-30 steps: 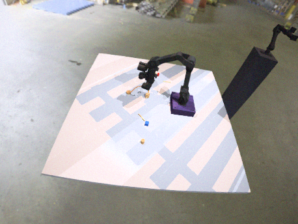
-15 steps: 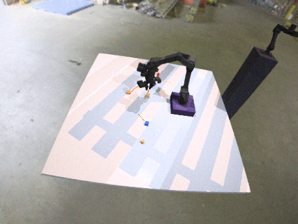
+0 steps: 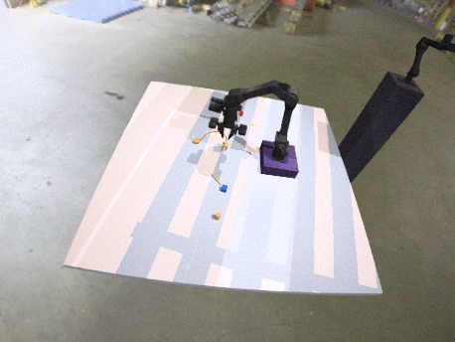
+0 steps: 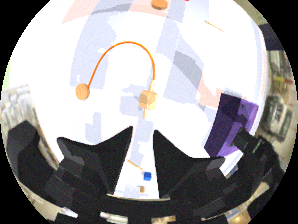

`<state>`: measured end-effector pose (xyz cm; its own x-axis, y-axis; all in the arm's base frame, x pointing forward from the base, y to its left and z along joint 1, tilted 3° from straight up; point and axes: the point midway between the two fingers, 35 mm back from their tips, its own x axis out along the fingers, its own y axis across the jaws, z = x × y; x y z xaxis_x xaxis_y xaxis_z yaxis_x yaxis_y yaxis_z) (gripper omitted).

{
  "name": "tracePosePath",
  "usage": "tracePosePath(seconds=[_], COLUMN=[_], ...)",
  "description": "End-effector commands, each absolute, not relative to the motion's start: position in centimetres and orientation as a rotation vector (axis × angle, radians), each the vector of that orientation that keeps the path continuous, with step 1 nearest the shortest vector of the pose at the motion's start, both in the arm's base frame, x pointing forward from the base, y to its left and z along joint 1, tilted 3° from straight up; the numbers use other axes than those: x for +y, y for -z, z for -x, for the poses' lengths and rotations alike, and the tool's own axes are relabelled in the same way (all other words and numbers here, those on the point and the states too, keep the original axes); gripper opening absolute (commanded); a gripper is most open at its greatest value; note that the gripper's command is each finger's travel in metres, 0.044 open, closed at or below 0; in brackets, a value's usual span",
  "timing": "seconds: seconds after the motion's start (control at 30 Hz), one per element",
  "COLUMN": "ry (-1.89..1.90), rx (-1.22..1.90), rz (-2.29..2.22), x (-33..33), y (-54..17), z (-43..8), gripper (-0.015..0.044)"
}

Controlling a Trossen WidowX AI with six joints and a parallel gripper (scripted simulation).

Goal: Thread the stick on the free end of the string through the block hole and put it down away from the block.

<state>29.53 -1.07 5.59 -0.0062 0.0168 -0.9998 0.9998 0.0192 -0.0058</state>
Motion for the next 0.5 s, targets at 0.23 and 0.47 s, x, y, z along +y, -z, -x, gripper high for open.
tracePosePath(seconds=[0.23, 0.47], ry=[1.254, 1.254], rx=[1.2, 1.2], rz=[-1.274, -1.274], x=[-0.8, -0.8], y=[-5.5, -4.4], z=[-29.5, -29.6], gripper=[0.0124, 0.0124])
